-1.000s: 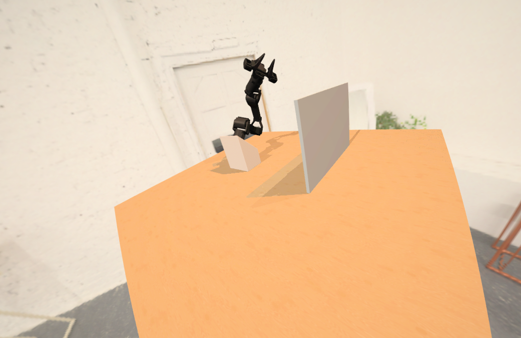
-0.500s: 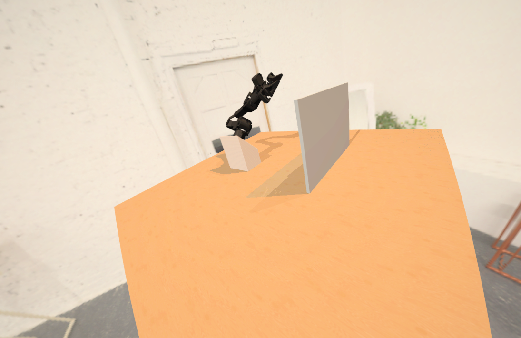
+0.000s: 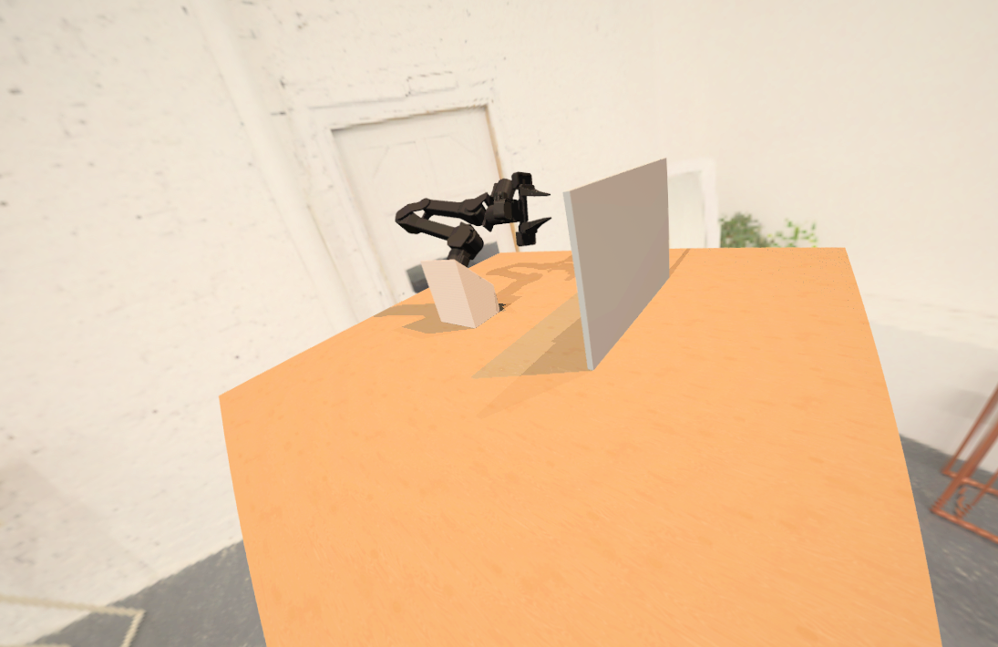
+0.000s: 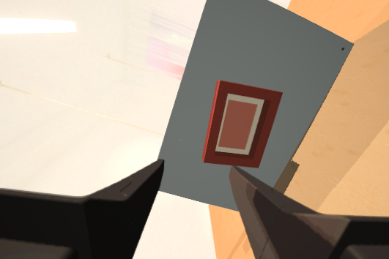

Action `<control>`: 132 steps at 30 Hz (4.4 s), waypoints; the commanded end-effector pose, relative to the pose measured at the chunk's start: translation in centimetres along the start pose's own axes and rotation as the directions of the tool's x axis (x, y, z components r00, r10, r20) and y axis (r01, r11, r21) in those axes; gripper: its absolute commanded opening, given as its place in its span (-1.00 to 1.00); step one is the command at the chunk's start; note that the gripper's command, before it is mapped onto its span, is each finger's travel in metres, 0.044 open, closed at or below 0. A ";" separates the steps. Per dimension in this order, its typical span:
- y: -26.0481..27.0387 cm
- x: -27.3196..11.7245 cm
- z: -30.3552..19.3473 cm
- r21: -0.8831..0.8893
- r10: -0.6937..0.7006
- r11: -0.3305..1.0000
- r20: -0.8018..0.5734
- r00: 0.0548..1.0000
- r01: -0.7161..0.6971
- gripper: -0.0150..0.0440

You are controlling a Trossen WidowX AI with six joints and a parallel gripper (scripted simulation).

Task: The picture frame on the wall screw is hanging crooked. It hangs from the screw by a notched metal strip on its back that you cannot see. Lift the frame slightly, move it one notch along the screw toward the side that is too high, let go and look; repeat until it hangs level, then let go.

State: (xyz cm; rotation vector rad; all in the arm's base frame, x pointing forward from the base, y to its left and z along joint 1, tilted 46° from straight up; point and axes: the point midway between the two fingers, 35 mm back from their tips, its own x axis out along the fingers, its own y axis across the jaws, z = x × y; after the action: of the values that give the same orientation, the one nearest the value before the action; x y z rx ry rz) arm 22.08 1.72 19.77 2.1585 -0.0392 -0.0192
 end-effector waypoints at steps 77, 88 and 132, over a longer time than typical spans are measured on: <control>-0.4 -0.1 0.1 0.042 -0.004 0.999 0.005 1.000 0.004 0.39; -0.4 -0.1 0.1 0.042 -0.004 0.999 0.005 1.000 0.004 0.39; -4.4 12.2 -0.1 0.042 0.000 0.999 0.002 1.000 0.000 0.39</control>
State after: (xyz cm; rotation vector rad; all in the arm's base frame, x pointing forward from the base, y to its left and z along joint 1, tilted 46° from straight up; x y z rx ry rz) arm 32.16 3.86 16.11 2.1985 -0.0400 -0.0271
